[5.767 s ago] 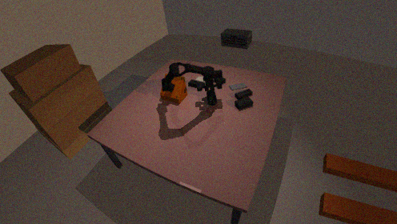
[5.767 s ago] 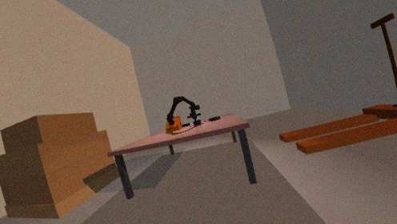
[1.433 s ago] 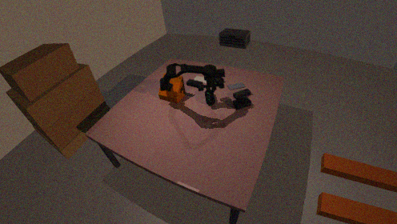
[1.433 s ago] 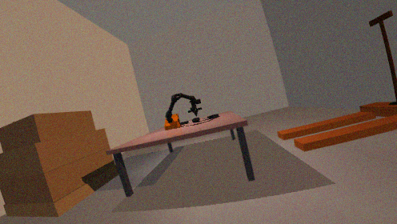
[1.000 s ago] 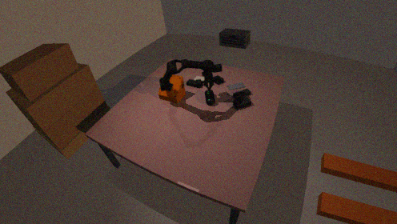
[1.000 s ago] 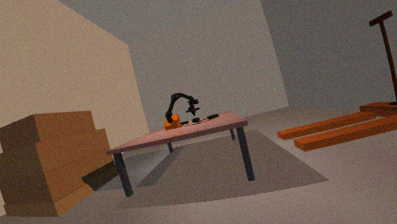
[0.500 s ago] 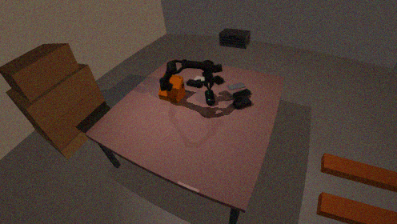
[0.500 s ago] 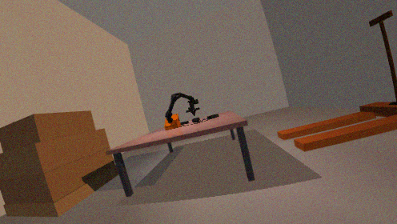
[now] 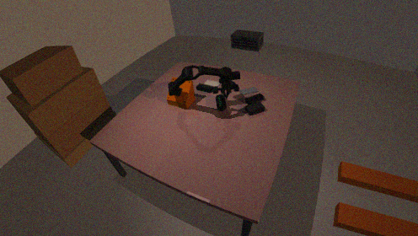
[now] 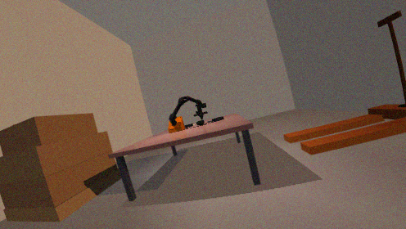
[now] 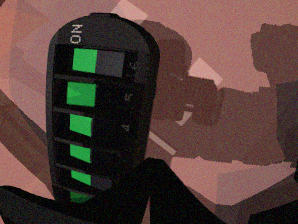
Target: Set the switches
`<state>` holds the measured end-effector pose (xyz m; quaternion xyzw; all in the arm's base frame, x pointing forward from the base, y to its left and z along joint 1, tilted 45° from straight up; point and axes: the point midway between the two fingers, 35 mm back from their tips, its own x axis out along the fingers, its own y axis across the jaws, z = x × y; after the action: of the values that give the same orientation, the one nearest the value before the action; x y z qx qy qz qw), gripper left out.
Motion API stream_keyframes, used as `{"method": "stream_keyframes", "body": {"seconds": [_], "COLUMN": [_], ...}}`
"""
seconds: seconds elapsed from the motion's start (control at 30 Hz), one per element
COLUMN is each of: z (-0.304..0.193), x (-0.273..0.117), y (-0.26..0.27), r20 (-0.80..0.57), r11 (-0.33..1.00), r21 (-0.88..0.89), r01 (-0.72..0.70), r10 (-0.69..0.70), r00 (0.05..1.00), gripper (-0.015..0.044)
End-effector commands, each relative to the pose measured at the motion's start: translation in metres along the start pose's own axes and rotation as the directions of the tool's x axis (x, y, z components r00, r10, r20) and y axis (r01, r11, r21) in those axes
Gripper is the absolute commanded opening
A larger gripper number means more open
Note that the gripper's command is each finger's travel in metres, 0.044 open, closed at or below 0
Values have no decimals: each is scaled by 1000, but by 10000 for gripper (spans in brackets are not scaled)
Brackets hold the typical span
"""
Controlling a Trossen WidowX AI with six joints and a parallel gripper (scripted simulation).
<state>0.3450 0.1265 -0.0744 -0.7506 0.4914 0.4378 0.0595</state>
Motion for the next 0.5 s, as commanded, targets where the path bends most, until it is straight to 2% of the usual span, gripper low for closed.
{"method": "stream_keyframes", "body": {"seconds": [0.0,0.2,0.37,0.47], "z": [-1,0,47,55], "x": [-2,-1,-29,-34], "y": [-3,-2,34,42], "r20": [-5,-1,0,-1], "r11": [1000,1000,1000,1000], "r21": [-2,2,-4,-4], "r01": [10,5,10,9], "r10": [-10,-5,-10,-9], "r00": [1000,1000,1000,1000], "gripper": [0,0,131,210]}}
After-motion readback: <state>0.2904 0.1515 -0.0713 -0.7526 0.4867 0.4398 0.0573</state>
